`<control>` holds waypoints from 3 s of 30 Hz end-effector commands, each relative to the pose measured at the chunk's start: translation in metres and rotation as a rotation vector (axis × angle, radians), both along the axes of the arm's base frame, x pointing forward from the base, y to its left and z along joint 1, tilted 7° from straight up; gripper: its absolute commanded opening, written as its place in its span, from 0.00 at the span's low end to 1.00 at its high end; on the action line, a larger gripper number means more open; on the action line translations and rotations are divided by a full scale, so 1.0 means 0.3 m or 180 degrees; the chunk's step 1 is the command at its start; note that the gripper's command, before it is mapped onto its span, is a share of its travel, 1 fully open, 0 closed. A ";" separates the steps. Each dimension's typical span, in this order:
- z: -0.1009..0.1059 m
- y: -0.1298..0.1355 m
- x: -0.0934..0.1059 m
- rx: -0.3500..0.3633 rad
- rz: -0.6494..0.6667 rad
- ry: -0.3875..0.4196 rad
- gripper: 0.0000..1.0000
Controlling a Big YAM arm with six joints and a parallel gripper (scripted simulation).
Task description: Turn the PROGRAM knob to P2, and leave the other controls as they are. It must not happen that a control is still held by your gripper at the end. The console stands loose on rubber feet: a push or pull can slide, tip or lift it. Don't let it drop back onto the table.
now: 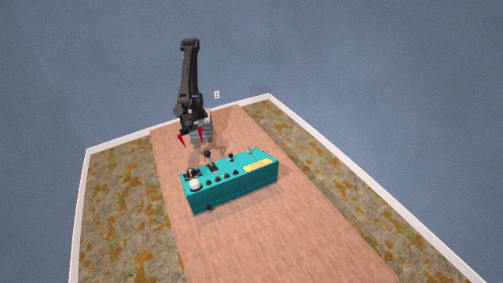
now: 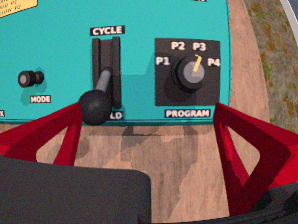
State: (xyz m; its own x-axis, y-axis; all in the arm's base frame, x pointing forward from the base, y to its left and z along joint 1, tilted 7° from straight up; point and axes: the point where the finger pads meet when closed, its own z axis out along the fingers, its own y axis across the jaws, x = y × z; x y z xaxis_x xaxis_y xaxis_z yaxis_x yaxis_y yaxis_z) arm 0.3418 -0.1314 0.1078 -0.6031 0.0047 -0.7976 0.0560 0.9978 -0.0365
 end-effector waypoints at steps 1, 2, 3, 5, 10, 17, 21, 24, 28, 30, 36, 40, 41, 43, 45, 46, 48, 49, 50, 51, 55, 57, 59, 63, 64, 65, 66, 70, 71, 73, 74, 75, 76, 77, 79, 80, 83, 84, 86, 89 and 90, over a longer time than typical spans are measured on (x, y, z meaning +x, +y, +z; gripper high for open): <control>0.020 -0.001 0.004 -0.0050 0.0035 -0.0042 1.00; 0.020 -0.001 0.004 -0.0050 0.0035 -0.0042 1.00; 0.020 -0.001 0.004 -0.0050 0.0035 -0.0042 1.00; 0.020 -0.001 0.004 -0.0050 0.0035 -0.0042 1.00; 0.020 -0.001 0.004 -0.0050 0.0035 -0.0042 1.00; 0.082 -0.023 0.034 -0.0081 -0.0001 -0.0136 1.00; 0.127 -0.042 0.043 -0.0128 -0.0011 -0.0191 1.00; 0.136 -0.037 0.046 -0.0138 0.0012 -0.0199 1.00; 0.162 -0.041 0.030 -0.0142 -0.0005 -0.0201 1.00; 0.179 -0.040 0.020 -0.0144 -0.0005 -0.0203 1.00; 0.244 -0.034 -0.015 -0.0152 -0.0005 -0.0207 1.00; 0.268 -0.031 -0.029 -0.0154 -0.0005 -0.0208 1.00; 0.280 -0.030 -0.036 -0.0156 -0.0005 -0.0209 1.00; 0.304 -0.028 -0.050 -0.0158 -0.0005 -0.0210 1.00; 0.328 -0.025 -0.064 -0.0161 -0.0005 -0.0210 1.00; 0.339 -0.024 -0.071 -0.0162 -0.0005 -0.0210 1.00; 0.358 -0.021 -0.083 -0.0164 -0.0005 -0.0211 1.00; 0.367 -0.020 -0.088 -0.0165 -0.0005 -0.0211 1.00; 0.375 -0.019 -0.093 -0.0166 -0.0005 -0.0211 1.00; 0.382 -0.018 -0.097 -0.0167 -0.0005 -0.0211 1.00; 0.386 -0.019 -0.105 -0.0141 -0.0005 -0.0172 1.00; 0.386 -0.019 -0.105 -0.0141 -0.0005 -0.0172 1.00; 0.386 -0.012 -0.104 -0.0135 0.0014 -0.0163 1.00; 0.404 -0.018 -0.103 -0.0176 0.0005 -0.0219 1.00; 0.399 -0.019 -0.102 -0.0166 0.0004 -0.0202 1.00; 0.384 -0.020 -0.101 -0.0136 0.0001 -0.0138 1.00; 0.378 -0.023 -0.095 -0.0133 0.0001 -0.0091 1.00; 0.332 -0.077 -0.023 -0.0107 0.0009 0.0304 1.00; 0.310 -0.102 0.001 -0.0100 0.0003 0.0450 1.00; 0.286 -0.127 0.025 -0.0094 0.0000 0.0601 1.00; 0.286 -0.127 0.025 -0.0094 0.0000 0.0601 1.00; 0.259 -0.151 0.049 -0.0089 0.0000 0.0750 1.00; 0.233 -0.172 0.070 -0.0085 0.0004 0.0887 1.00; 0.209 -0.190 0.088 -0.0083 0.0009 0.1006 1.00; 0.173 -0.214 0.112 -0.0080 0.0020 0.1167 1.00; 0.164 -0.220 0.118 -0.0080 0.0023 0.1206 1.00; 0.203 -0.236 0.110 -0.0122 -0.0024 0.1139 1.00; 0.203 -0.235 0.110 -0.0118 -0.0020 0.1135 1.00; 0.203 -0.235 0.110 -0.0118 -0.0020 0.1135 1.00; 0.207 -0.239 0.116 -0.0135 -0.0023 0.1108 0.70; 0.207 -0.239 0.116 -0.0135 -0.0023 0.1108 0.70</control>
